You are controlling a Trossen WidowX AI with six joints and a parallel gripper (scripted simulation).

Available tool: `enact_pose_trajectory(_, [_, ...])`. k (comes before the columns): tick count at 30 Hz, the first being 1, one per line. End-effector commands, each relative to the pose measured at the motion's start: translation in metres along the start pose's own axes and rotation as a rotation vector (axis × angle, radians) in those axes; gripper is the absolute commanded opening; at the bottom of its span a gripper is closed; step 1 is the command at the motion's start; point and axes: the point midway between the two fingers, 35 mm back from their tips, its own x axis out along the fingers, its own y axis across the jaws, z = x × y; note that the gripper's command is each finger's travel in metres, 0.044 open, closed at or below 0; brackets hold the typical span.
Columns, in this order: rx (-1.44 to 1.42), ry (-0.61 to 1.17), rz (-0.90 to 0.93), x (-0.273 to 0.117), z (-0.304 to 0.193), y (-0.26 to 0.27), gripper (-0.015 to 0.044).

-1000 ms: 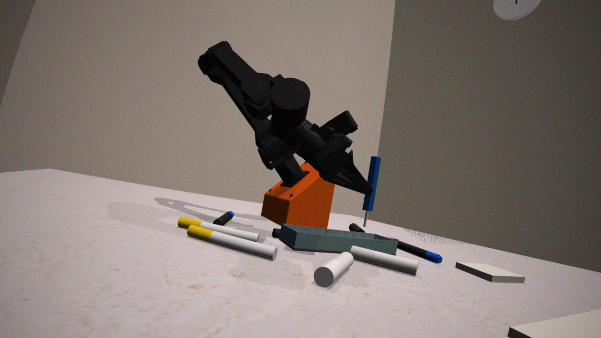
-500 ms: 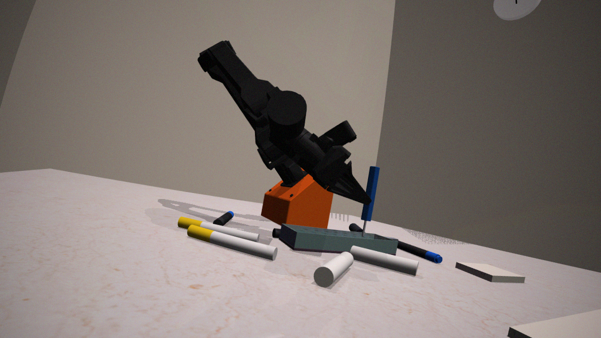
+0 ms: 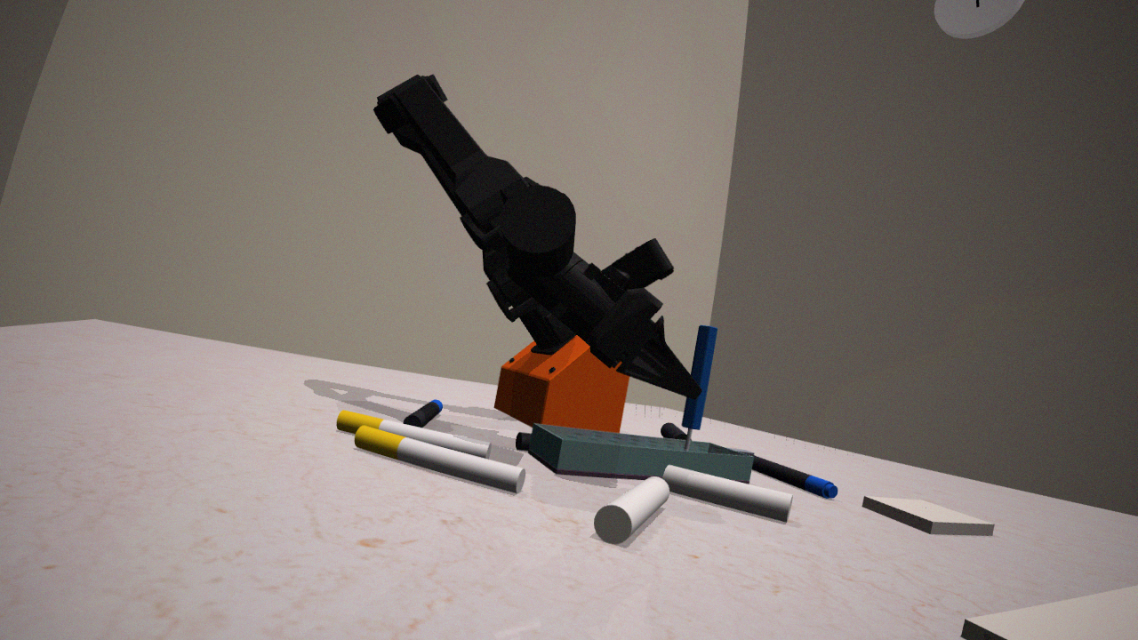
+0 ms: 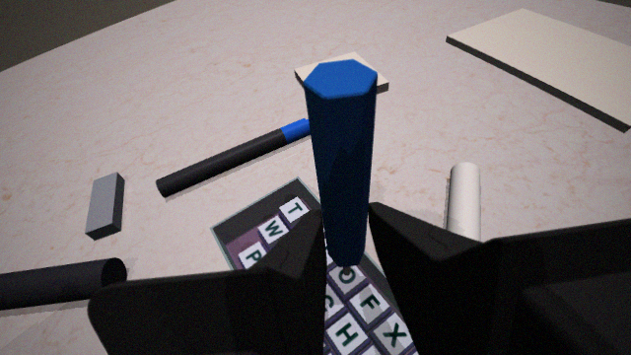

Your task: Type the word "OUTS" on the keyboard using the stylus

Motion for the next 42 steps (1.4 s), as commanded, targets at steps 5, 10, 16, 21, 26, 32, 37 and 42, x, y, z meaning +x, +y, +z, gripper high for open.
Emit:
enact_pose_trajectory(5, [-0.002, -0.004, 0.003, 0.002, -0.003, 0.001, 0.0081])
enact_pose_trajectory(10, [-0.002, -0.004, 0.003, 0.003, -0.005, 0.001, 0.0081])
enact_pose_trajectory(16, [-0.002, -0.004, 0.003, 0.003, -0.005, 0.001, 0.0081])
enact_pose_trajectory(21, [-0.002, -0.004, 0.003, 0.003, -0.005, 0.001, 0.0081])
enact_pose_trajectory(26, [-0.002, -0.004, 0.003, -0.001, 0.004, 0.0, 0.0081])
enact_pose_trajectory(32, [-0.001, -0.006, 0.003, -0.014, 0.025, 0.0, 0.0081])
enact_pose_trajectory(37, [-0.006, -0.013, 0.003, -0.014, 0.026, 0.0, 0.0084])
enact_pose_trajectory(42, [-0.006, -0.013, 0.003, -0.014, 0.026, 0.0, 0.0051])
